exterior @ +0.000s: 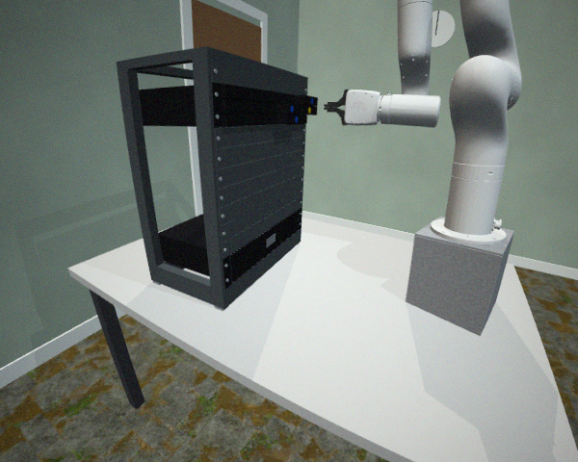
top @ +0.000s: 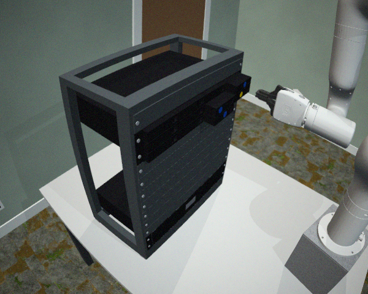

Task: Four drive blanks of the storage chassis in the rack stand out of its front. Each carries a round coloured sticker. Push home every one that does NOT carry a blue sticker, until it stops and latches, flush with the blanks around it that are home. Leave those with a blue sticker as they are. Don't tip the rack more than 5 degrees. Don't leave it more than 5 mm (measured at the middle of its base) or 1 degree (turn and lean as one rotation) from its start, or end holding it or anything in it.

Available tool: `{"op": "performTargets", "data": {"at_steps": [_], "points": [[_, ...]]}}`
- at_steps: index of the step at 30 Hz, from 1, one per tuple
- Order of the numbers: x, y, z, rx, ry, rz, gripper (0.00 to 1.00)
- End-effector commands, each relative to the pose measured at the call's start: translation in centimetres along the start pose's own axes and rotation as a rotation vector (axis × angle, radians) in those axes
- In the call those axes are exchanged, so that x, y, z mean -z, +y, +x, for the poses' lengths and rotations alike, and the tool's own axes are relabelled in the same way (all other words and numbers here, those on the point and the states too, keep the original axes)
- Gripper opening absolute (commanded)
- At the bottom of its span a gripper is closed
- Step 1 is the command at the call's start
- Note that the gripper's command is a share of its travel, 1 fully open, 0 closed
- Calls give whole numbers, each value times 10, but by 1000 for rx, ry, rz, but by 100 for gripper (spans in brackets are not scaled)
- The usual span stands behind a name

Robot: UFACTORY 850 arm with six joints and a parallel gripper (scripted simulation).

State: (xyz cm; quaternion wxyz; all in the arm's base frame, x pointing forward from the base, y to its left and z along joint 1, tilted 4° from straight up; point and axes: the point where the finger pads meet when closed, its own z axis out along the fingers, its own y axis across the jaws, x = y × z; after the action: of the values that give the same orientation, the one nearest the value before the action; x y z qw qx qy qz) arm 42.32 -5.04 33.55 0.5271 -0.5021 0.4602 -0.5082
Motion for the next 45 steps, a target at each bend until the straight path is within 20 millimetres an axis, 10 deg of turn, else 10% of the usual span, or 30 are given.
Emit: {"op": "performTargets", "data": {"at_steps": [1,16,30,45], "points": [[0,0,0,0,0,1,0],[18,14,-17,0,0,1,0],[-33,14,-17,0,0,1,0],[-35,14,-17,0,0,1,0]]}}
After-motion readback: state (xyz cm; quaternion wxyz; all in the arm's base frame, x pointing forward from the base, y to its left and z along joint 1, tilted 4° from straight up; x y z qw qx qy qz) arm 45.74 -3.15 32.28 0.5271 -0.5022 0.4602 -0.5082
